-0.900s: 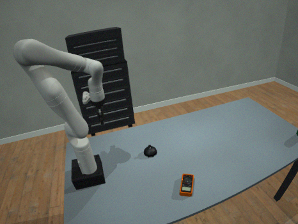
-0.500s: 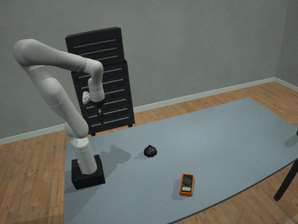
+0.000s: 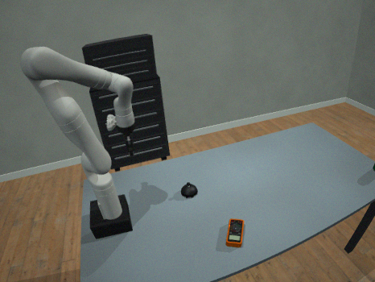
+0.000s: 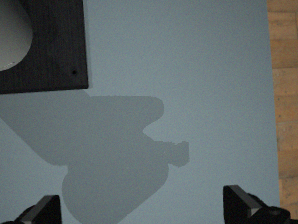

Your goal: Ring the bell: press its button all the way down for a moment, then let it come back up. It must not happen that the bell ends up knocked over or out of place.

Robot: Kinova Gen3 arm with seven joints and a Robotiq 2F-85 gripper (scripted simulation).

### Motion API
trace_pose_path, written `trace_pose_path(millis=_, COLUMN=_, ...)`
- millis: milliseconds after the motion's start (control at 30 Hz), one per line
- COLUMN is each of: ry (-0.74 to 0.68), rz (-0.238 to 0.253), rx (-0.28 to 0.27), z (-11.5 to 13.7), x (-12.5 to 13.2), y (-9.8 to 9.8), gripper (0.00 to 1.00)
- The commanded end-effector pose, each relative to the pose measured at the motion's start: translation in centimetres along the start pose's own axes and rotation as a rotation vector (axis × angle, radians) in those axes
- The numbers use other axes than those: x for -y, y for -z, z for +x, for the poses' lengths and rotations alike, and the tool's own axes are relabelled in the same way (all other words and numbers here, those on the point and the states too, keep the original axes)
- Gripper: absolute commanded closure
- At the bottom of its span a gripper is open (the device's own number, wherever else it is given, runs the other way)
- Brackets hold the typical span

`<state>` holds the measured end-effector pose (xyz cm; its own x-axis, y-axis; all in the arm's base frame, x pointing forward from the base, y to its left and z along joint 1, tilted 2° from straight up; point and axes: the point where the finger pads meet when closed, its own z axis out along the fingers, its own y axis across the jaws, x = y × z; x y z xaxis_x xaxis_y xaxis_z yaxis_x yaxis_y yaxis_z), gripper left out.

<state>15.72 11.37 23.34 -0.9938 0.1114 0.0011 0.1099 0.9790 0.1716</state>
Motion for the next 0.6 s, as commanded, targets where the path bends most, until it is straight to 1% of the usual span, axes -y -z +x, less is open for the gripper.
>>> trace_pose_path(millis=0, ry=0.014, rz=-0.003, rx=-0.006, z=-1.7, x=-0.9, y=-0.5, gripper=0.00)
trace_pose_path(millis=133, ry=0.033, rz=0.000, rx=-0.008, z=-4.8, x=-1.6, y=-1.7, gripper=0.00)
trace_pose_path(millis=200, ry=0.033, rz=0.000, rx=-0.008, z=-4.8, x=-1.6, y=-1.7, gripper=0.00)
trace_pose_path(millis=333, ry=0.051, rz=0.011, rx=-0.003, z=-9.1, x=-1.5, y=-3.5, gripper=0.00)
trace_pose_path(millis=567, ry=0.077, rz=0.041, rx=0.009, z=-14.6, x=-0.2, y=-6.4, gripper=0.00)
